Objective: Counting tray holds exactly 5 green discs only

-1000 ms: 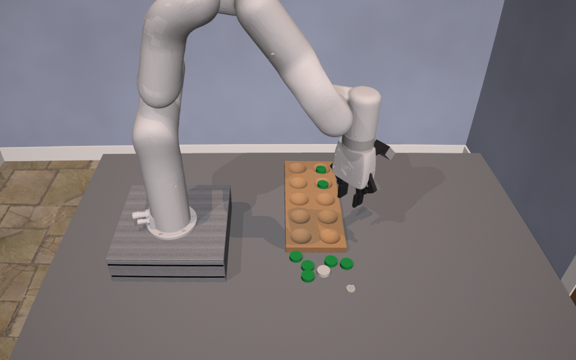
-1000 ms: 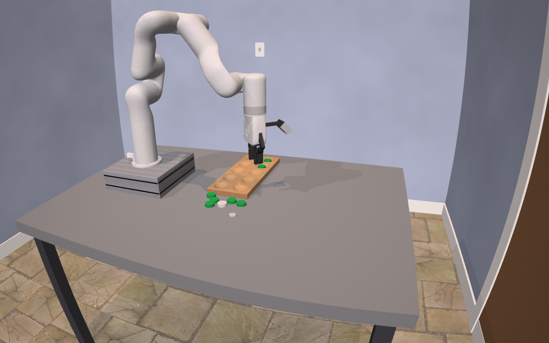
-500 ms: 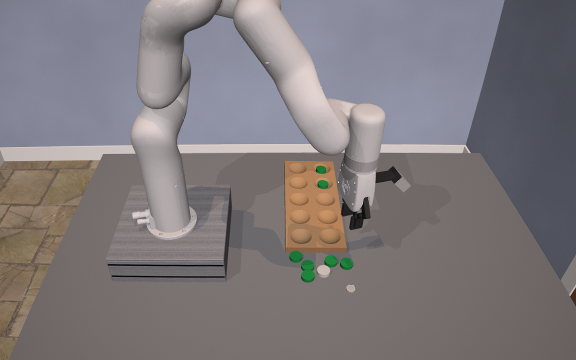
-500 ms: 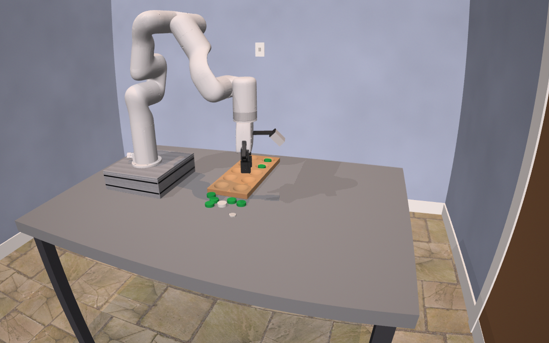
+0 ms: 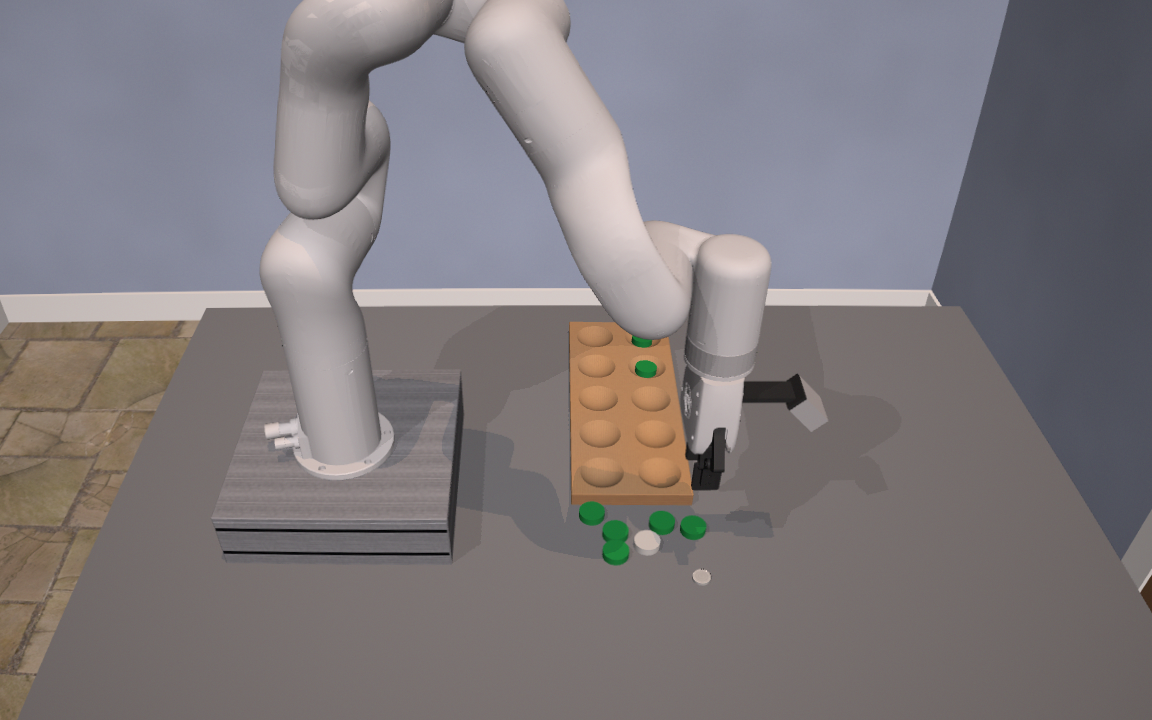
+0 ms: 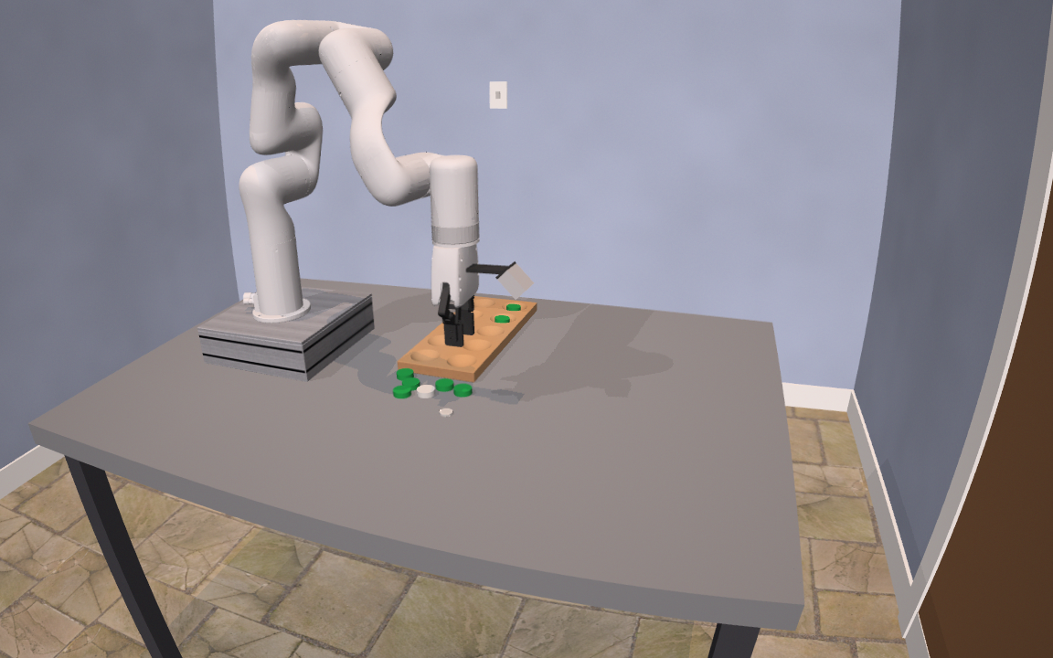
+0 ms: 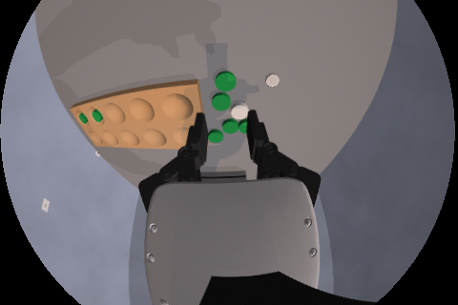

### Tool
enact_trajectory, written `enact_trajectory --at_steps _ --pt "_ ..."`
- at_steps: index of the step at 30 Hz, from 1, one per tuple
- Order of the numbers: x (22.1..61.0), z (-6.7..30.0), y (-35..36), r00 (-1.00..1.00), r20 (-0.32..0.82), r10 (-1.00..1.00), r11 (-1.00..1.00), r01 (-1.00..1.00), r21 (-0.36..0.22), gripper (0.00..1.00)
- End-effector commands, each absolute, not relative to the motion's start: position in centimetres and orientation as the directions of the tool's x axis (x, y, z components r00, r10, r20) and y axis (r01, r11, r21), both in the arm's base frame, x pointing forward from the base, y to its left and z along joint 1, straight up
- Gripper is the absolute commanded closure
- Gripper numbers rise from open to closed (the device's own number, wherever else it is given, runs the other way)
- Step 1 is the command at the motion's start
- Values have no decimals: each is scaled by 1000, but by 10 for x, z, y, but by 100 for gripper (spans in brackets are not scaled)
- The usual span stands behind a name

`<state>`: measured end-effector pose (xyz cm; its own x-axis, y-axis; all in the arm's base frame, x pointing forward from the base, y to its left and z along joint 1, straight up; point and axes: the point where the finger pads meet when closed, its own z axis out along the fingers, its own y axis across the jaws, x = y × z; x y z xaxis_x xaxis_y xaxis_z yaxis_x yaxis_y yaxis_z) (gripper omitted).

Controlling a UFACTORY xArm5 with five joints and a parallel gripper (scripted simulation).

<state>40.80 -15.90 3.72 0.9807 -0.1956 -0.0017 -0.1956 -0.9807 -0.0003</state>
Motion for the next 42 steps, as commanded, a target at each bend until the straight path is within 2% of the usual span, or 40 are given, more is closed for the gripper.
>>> enact_trajectory --at_steps 1,9,25,26,42 --pt "409 -4 -159 980 -2 -198 -980 -198 0 53" --pt "408 -54 -159 980 -2 -198 -980 -198 0 53" --pt "408 -55 -159 980 -2 -198 -980 -198 0 53" --pt "408 -55 -159 980 -2 -198 -980 -198 0 100" --pt "408 -55 -159 980 -2 -198 -980 -198 0 100"
